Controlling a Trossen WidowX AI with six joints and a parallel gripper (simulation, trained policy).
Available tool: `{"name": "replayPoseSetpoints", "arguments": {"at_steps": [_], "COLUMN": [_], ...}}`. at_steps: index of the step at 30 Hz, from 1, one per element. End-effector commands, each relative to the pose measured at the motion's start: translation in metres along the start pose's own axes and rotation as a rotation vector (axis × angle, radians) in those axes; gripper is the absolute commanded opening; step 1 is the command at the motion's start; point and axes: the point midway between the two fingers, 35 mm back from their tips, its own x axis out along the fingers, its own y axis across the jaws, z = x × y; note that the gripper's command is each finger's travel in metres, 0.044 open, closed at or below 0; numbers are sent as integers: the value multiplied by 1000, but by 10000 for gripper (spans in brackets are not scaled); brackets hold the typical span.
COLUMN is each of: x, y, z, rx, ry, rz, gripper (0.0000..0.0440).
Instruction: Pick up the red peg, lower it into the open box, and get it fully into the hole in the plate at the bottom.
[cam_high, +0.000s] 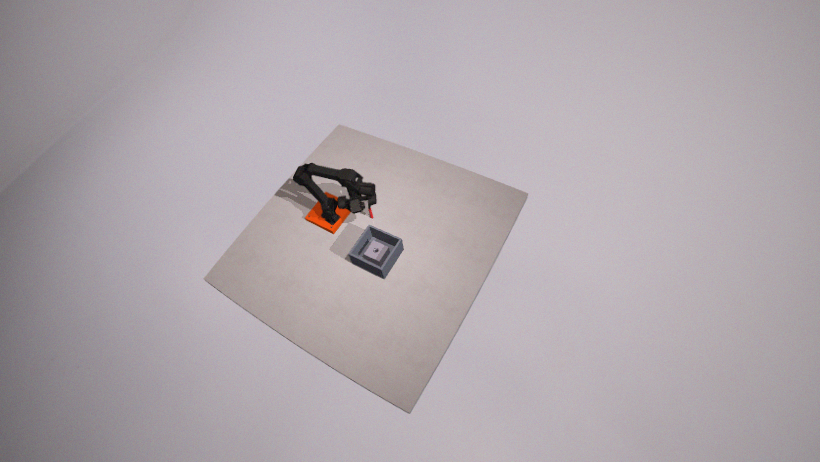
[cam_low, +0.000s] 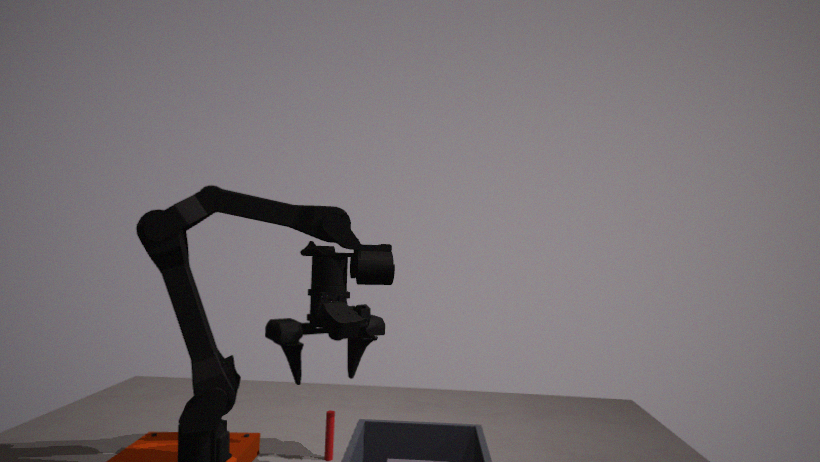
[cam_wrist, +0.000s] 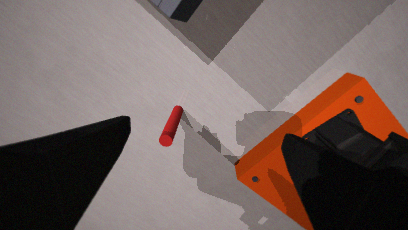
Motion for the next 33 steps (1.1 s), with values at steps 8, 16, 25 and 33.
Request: {"name": "replayPoseSetpoints", "arguments": {"at_steps": [8,16,25,33], "x": [41,75,115,139], "y": [15,28,37,34], "z": [-36,-49,-52,-51], "rx": [-14,-42,-83,-117], "ry": [-3,-34,-73,-73], "rz": [-90,-81,-47,-73], "gripper": [440,440,439,296]}}
